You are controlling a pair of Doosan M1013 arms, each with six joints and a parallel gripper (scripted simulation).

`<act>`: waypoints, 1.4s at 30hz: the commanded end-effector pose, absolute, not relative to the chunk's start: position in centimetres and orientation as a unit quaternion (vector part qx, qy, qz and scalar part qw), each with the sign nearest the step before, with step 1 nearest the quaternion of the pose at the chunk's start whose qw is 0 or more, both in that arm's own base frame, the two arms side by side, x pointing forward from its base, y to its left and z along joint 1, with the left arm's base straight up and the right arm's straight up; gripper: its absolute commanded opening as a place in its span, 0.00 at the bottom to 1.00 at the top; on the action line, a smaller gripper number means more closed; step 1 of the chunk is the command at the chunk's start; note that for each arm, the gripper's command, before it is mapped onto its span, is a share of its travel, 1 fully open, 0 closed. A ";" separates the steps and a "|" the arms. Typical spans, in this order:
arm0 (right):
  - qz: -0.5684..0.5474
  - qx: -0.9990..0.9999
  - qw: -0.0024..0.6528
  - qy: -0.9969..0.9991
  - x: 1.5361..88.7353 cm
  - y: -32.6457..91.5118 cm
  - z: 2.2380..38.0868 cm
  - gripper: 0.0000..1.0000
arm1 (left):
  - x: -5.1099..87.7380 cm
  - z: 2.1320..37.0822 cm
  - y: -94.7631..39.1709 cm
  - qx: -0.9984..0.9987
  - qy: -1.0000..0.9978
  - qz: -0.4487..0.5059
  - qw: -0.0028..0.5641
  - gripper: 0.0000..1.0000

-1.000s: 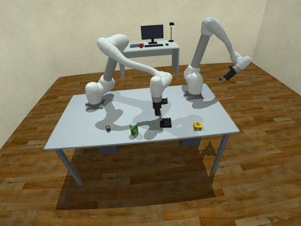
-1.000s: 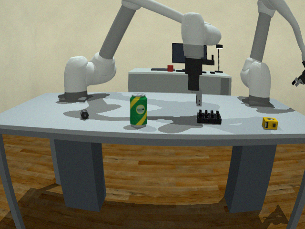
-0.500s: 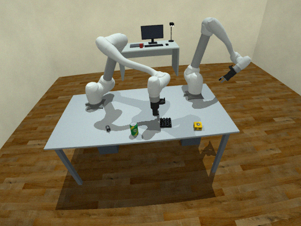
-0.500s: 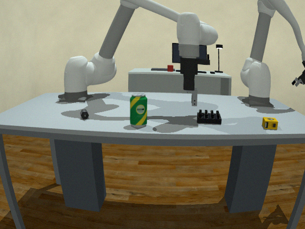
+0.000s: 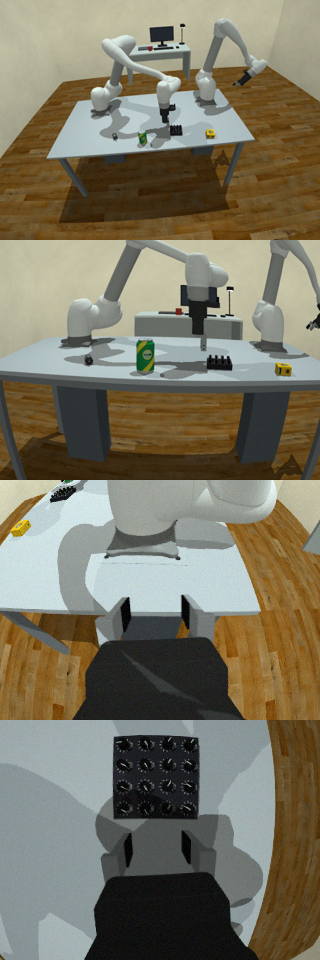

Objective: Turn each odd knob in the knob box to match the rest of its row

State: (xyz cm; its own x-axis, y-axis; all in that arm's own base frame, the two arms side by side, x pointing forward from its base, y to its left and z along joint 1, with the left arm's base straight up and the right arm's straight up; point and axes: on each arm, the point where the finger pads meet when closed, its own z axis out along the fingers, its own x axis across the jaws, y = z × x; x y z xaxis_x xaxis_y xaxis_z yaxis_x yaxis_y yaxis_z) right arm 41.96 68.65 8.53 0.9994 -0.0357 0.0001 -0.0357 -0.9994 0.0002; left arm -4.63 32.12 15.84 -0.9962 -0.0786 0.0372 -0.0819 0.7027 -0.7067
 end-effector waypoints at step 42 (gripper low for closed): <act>0.000 0.982 -0.001 0.187 40.9 70.8 9.0 1.00 | -4.6 15.9 32.1 0.043 -0.923 0.383 0.002 1.00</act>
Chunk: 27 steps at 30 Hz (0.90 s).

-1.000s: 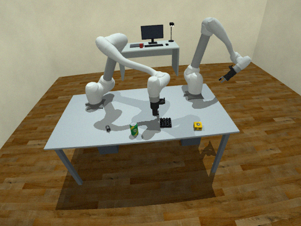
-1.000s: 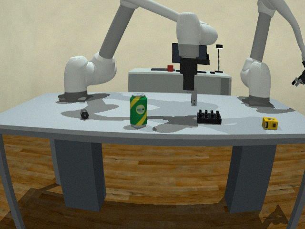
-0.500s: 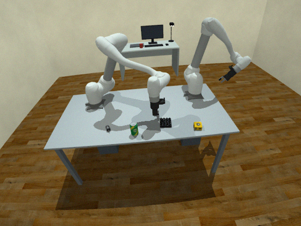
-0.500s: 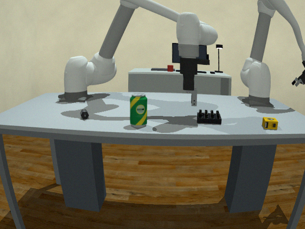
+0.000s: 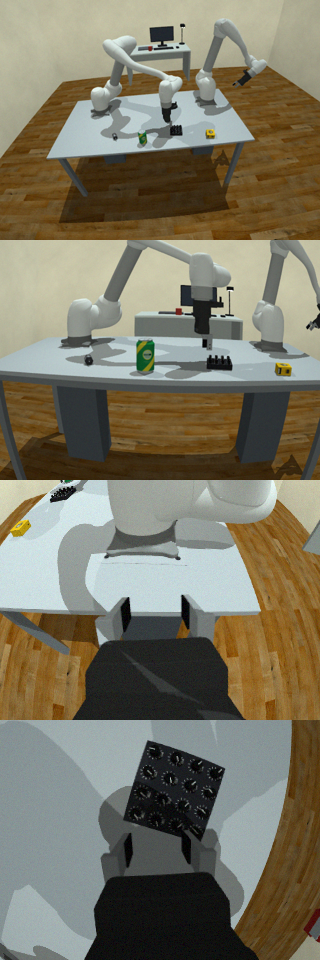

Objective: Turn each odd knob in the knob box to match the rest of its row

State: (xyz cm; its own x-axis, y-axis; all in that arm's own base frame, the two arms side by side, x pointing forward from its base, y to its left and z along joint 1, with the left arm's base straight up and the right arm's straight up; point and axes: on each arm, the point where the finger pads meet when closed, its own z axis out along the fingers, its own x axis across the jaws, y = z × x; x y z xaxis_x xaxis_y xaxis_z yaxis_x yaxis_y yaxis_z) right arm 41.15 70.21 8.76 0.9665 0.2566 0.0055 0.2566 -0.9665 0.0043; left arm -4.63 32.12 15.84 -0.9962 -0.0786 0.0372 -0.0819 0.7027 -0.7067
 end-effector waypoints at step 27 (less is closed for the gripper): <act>0.001 0.781 0.000 0.624 38.8 74.4 9.7 1.00 | -4.6 15.9 32.1 0.043 -0.923 0.383 0.002 1.00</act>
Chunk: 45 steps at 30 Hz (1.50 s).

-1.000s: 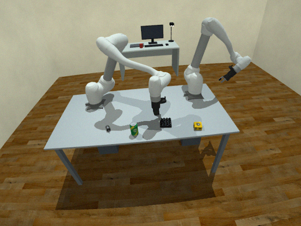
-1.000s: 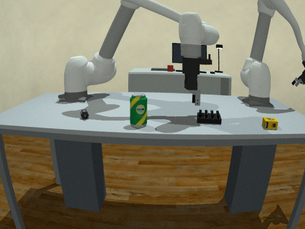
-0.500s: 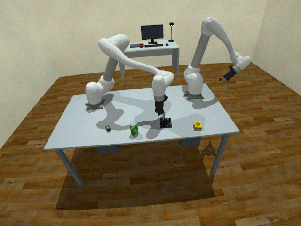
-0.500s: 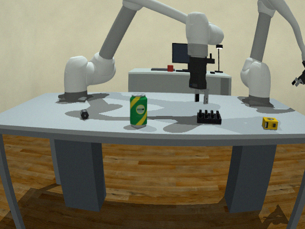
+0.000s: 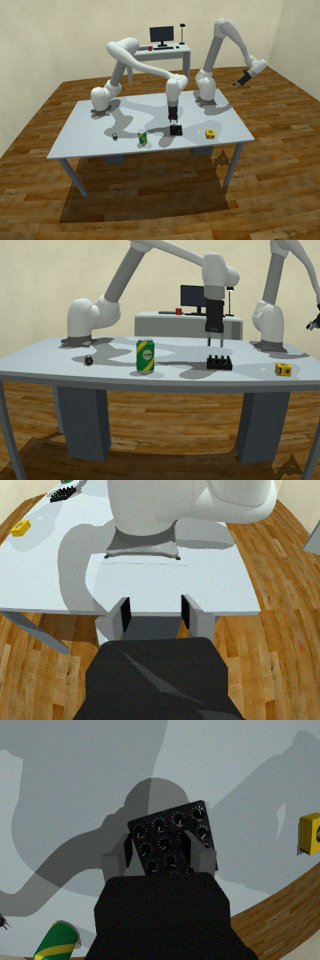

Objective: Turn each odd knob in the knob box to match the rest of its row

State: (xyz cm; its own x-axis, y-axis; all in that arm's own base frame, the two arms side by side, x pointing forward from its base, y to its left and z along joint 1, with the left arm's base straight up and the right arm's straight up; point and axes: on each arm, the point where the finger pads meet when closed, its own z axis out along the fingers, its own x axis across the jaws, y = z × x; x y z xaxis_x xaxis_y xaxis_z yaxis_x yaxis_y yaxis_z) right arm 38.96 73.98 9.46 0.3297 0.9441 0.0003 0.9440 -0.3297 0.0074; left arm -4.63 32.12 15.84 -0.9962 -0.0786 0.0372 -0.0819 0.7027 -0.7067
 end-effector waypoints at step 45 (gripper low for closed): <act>0.001 0.080 0.000 0.997 38.8 79.9 10.6 1.00 | -4.6 15.9 32.1 0.043 -0.923 0.383 0.002 1.00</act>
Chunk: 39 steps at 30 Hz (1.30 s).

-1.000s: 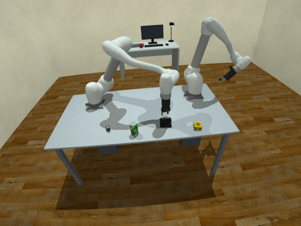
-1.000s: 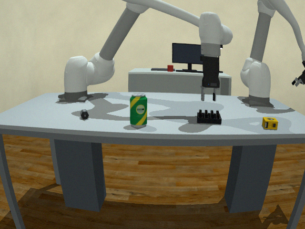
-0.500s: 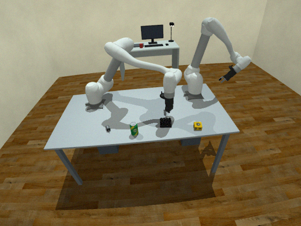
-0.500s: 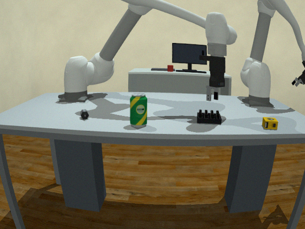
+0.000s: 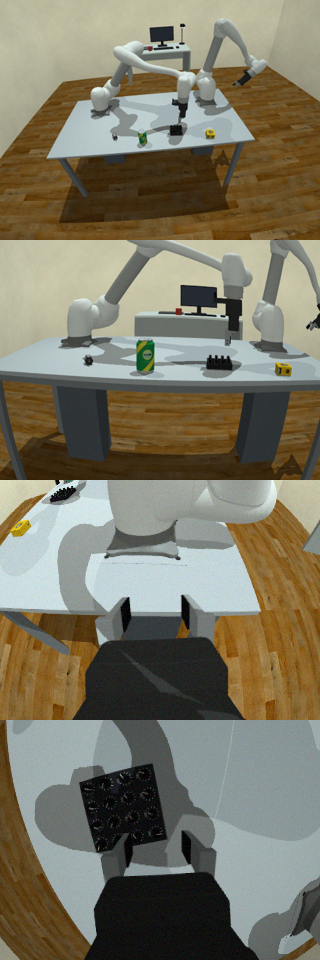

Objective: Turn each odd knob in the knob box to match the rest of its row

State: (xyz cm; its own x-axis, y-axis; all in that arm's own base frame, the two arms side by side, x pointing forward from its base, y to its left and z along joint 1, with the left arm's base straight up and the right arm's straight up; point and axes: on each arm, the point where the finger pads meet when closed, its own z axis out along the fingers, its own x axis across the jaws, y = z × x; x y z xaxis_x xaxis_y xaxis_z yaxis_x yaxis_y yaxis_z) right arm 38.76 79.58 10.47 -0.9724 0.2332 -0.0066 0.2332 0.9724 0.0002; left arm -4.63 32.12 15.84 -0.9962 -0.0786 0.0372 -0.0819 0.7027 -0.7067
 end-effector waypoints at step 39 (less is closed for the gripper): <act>0.001 0.064 0.000 0.998 38.8 80.1 10.7 0.46 | -4.6 15.9 32.1 0.043 -0.923 0.383 0.002 1.00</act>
